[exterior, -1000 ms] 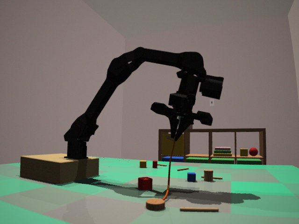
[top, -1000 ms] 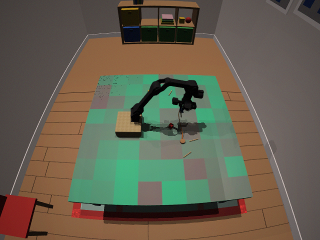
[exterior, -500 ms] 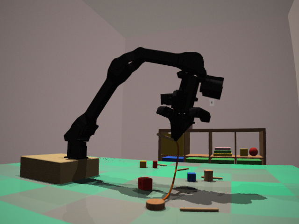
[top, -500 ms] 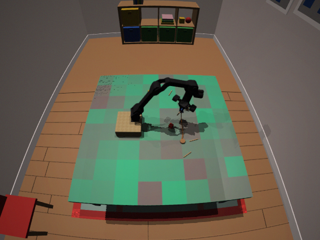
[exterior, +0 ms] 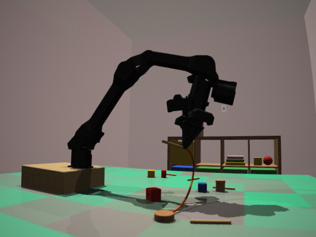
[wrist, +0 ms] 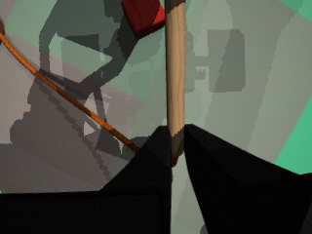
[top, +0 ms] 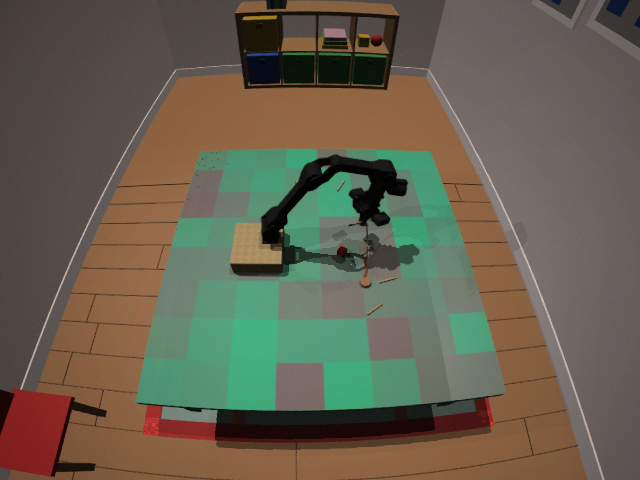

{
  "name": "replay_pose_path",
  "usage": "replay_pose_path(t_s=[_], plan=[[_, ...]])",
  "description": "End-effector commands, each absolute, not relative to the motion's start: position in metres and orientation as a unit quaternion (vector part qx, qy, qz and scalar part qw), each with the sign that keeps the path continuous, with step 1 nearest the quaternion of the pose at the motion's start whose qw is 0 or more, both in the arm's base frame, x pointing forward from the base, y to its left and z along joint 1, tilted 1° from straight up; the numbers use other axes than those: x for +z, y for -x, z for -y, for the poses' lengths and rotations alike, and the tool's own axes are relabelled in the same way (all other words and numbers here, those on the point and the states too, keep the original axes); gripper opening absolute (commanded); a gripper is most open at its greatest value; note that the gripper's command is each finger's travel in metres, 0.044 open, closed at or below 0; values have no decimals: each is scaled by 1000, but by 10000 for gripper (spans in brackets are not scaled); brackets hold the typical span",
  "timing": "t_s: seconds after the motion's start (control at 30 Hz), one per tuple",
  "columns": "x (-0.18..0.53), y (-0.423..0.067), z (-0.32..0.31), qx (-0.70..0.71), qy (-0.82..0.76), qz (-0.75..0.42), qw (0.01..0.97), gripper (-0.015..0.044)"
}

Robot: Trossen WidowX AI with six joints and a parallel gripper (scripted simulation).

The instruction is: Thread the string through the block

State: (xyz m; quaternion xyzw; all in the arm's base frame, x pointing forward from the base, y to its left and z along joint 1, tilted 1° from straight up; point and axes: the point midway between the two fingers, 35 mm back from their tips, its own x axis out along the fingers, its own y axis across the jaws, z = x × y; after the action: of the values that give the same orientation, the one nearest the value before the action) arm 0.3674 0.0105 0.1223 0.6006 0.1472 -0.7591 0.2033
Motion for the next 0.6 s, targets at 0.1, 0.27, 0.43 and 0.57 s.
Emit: replay_pose_path(t_s=[0.1,0.27,0.43,0.57], plan=[[122,-368,-10,-760,-601,-140,205,0],[122,-373,-11,-741,-580,-192,278,0],[123,-378,-11,-718,-552,-242,348,0],[123,-379,-12,-714,-547,-249,358,0]])
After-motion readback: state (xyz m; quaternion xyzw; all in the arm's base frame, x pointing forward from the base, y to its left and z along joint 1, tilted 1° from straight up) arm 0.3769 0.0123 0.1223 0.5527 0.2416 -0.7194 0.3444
